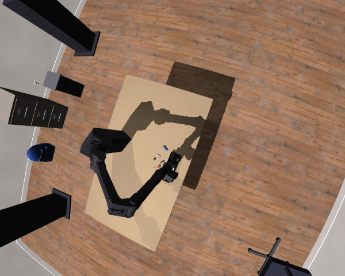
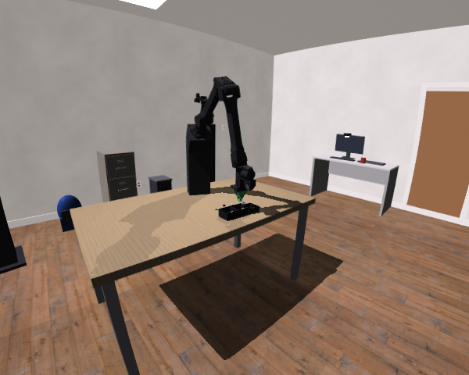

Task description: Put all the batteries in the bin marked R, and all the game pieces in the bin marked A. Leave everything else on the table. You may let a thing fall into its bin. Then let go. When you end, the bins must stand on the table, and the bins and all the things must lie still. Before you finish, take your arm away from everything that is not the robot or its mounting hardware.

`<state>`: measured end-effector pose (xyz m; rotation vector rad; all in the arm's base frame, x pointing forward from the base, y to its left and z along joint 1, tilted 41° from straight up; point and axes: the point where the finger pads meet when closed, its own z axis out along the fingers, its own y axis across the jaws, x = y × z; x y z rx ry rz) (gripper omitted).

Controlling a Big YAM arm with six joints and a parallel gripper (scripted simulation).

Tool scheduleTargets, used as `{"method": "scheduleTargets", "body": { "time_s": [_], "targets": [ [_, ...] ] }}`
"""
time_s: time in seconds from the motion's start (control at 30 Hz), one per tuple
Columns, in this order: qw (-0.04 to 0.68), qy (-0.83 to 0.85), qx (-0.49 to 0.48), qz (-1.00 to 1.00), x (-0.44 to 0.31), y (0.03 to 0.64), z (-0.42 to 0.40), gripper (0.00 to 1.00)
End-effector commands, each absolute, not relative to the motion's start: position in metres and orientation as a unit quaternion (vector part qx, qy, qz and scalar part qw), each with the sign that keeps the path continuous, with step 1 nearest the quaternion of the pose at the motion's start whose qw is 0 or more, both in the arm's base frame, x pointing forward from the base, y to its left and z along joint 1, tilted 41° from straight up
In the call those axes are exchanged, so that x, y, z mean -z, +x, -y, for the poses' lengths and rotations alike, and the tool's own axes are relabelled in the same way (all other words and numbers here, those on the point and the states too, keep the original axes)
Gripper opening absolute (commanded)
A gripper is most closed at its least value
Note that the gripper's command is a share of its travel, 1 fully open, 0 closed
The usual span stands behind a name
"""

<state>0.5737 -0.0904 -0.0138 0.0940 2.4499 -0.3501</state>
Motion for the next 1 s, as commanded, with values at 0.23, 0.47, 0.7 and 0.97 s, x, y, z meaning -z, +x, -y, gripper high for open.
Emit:
{"method": "scheduleTargets", "body": {
  "time_s": [0.23,0.47,0.7,0.97],
  "targets": [
    [0.332,0.038,0.136,-0.933,0.025,0.587,0.102,0.08],
    [0.331,0.038,0.136,-0.933,0.039,0.598,0.107,0.08],
    [0.331,0.038,0.137,-0.933,0.049,0.606,0.111,0.08],
    [0.344,0.041,0.137,-0.928,0.036,0.618,0.116,0.08]
  ]
}}
